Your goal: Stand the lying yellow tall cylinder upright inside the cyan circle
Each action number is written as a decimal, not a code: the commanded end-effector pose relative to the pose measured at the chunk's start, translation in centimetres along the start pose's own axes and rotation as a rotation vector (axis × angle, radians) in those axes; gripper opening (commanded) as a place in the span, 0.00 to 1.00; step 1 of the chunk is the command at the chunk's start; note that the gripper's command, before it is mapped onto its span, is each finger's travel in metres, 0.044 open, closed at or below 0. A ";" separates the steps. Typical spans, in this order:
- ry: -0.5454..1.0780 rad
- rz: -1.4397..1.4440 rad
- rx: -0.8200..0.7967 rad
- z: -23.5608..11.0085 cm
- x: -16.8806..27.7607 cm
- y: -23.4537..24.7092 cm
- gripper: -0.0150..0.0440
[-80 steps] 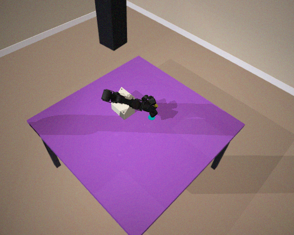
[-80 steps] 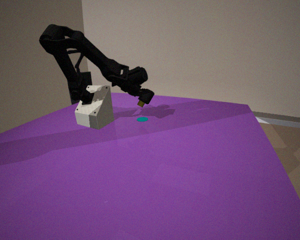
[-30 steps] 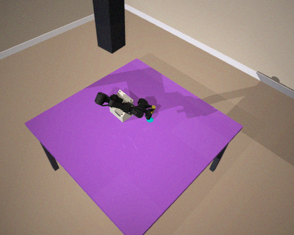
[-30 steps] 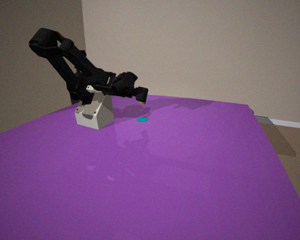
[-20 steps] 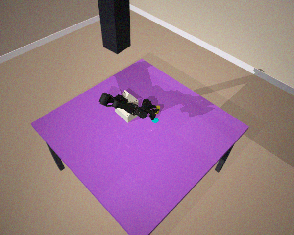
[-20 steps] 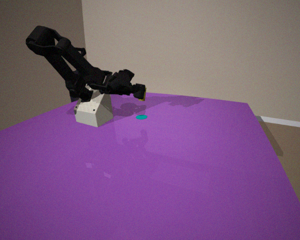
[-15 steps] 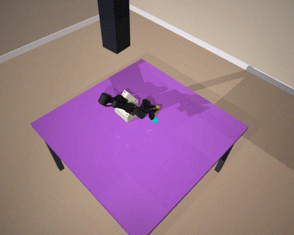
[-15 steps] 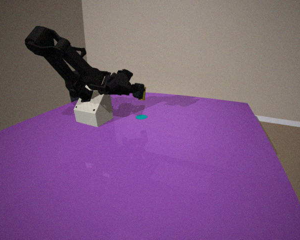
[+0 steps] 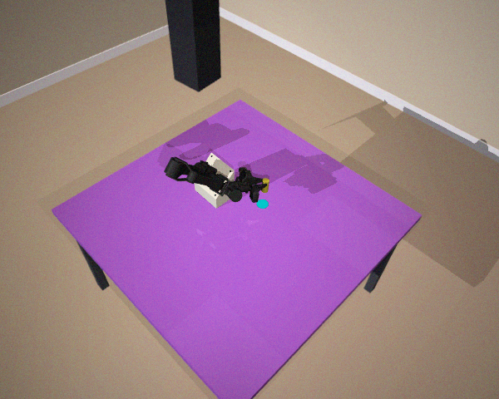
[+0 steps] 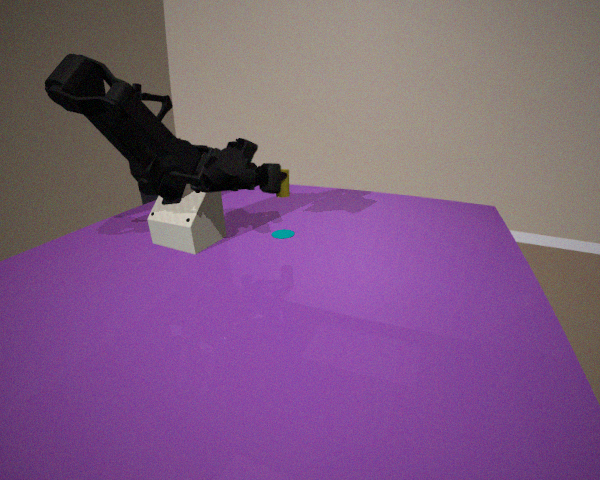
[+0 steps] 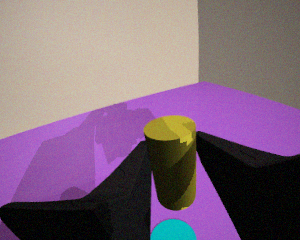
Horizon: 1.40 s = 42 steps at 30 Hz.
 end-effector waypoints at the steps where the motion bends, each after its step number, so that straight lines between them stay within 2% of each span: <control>1: -0.021 -0.024 0.020 -0.3 -0.1 0.1 0.43; 25: -0.047 -0.055 0.052 -0.8 -0.1 0.4 0.43; 42: -0.063 -0.003 0.022 -0.2 4.5 1.0 0.43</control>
Point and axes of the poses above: the point midway between the two fingers, 35 mm back from their tips, its own z axis out along the fingers, its own y axis across the jaws, x = y × z, the point moved 10 cm from there along -z, back along the fingers, and after that the axes turned 13 degrees about -z, right-handed, at the moved point
